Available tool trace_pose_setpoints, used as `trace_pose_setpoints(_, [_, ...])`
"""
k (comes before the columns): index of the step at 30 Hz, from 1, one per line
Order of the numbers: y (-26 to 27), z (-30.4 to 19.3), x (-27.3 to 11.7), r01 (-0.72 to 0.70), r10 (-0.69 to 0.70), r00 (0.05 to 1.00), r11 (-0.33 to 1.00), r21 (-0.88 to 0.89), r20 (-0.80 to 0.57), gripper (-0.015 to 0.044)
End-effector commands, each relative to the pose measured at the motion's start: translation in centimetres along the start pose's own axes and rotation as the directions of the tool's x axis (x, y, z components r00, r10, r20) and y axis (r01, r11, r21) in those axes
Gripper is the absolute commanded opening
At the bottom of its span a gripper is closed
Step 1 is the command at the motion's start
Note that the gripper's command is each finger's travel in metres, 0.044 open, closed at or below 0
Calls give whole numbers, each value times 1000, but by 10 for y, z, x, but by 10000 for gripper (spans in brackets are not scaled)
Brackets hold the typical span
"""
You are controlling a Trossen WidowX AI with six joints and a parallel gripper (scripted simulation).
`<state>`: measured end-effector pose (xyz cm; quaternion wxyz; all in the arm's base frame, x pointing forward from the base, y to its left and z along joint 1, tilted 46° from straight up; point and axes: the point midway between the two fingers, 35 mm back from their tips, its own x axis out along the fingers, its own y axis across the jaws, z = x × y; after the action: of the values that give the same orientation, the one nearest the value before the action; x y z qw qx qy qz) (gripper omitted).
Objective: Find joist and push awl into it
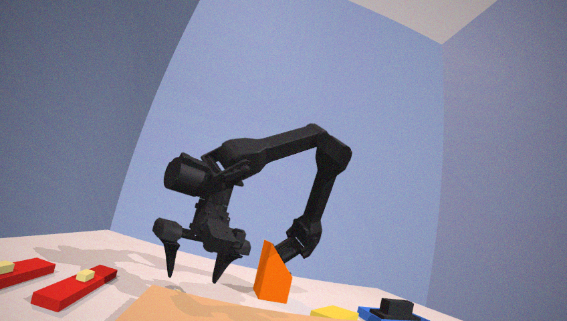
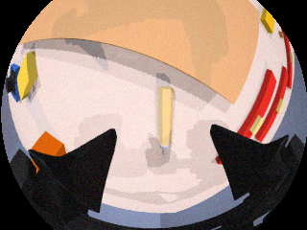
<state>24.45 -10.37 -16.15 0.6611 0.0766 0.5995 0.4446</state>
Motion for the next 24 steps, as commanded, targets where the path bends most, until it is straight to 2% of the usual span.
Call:
trace_pose_setpoints(1, [-5,1,0,2,-2,1000,1000,-4,-3,440])
trace_pose_setpoints(24, [-6,4,32,1,-1,1000,1000,-4,-2,440])
